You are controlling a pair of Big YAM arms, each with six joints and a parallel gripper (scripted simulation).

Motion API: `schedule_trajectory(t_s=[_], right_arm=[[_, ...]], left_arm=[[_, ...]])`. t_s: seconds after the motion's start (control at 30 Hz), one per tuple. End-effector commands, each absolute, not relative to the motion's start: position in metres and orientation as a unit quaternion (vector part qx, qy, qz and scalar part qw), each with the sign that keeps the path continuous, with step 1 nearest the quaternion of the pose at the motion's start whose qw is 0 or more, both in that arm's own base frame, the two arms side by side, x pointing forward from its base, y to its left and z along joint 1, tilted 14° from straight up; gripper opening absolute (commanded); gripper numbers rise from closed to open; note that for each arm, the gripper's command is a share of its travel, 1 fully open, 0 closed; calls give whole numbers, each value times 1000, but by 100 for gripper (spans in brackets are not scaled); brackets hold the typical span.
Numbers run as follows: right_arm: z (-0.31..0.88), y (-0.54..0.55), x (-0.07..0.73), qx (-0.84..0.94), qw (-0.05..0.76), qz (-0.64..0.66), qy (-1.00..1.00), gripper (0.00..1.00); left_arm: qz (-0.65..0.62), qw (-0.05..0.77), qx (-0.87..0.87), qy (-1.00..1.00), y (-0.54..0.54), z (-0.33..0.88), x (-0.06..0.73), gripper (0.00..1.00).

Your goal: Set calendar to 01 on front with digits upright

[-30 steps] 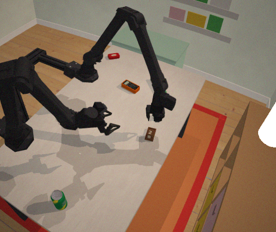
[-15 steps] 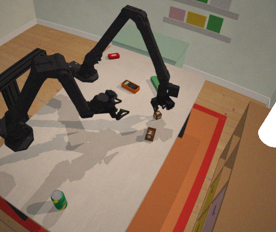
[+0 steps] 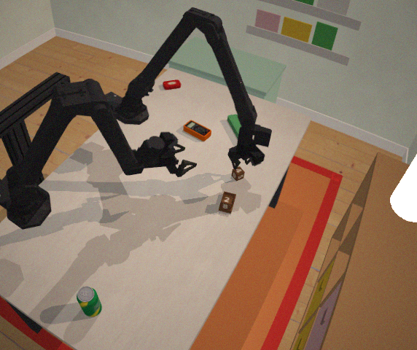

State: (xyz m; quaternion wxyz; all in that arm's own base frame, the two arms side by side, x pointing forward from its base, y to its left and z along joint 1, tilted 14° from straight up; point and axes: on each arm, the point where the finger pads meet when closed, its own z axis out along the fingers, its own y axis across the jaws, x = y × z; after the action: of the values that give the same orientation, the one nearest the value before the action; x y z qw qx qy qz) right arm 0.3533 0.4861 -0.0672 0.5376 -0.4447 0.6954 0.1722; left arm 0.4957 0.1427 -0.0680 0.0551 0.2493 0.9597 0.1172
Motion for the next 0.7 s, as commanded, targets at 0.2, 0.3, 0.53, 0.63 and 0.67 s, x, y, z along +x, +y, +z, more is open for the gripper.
schedule_trajectory(t_s=[0.2, 0.3, 0.53, 0.63, 0.67], right_arm=[[-51, 498, 366, -433, 558, 179, 685, 100], [-51, 498, 366, -433, 558, 179, 685, 100], [-55, 493, 363, -435, 553, 177, 688, 100], [-55, 493, 363, -435, 553, 177, 688, 100], [-55, 493, 363, -435, 553, 177, 688, 100]], left_arm=[[112, 52, 251, 960, 128, -88, 497, 64], [111, 49, 251, 960, 126, -95, 494, 64], [116, 56, 246, 961, 139, -100, 504, 64], [116, 56, 243, 961, 143, -104, 503, 64], [117, 56, 244, 961, 144, -105, 503, 64]])
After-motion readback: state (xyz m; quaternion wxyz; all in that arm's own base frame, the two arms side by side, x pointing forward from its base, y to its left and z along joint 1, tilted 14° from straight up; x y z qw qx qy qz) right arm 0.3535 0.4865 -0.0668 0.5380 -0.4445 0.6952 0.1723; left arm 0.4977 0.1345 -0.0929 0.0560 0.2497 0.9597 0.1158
